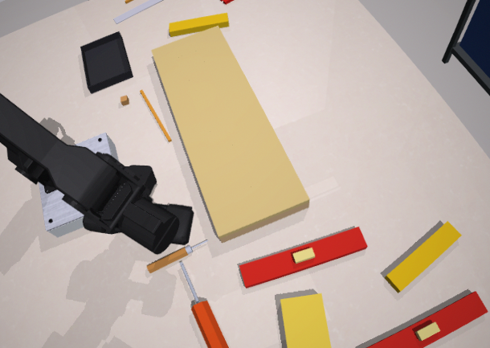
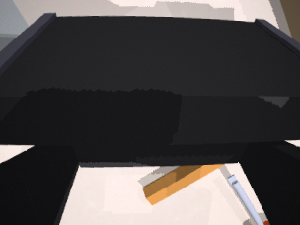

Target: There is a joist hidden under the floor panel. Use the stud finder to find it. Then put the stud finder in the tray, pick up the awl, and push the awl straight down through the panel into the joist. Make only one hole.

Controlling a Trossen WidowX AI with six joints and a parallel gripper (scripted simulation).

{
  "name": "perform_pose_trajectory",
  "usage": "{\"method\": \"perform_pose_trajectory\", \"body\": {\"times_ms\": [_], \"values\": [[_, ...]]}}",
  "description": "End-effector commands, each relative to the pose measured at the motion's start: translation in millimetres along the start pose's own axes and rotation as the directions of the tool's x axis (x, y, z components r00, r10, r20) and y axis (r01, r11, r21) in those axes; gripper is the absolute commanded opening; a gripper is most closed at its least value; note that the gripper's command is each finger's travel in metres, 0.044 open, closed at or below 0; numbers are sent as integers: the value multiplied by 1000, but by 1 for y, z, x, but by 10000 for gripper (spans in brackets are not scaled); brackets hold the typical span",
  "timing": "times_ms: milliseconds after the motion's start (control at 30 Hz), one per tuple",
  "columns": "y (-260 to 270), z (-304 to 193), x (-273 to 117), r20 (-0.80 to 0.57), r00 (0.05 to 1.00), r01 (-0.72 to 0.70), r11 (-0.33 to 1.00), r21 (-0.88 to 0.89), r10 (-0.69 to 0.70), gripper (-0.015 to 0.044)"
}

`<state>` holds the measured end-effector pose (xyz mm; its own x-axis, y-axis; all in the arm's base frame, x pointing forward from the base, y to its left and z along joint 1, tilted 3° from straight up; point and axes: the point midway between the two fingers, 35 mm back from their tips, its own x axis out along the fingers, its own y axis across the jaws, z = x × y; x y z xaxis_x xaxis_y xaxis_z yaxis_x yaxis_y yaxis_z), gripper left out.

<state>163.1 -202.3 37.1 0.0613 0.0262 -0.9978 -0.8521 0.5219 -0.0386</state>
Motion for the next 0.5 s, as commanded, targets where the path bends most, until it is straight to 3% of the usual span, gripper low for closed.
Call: {"method": "perform_pose_trajectory", "body": {"times_ms": [0,467], "values": [[-2,0,-9,-2,1000,10,1000,-5,-10,0],[-1,4,-38,-2,1000,10,1000,-5,-10,0]]}}
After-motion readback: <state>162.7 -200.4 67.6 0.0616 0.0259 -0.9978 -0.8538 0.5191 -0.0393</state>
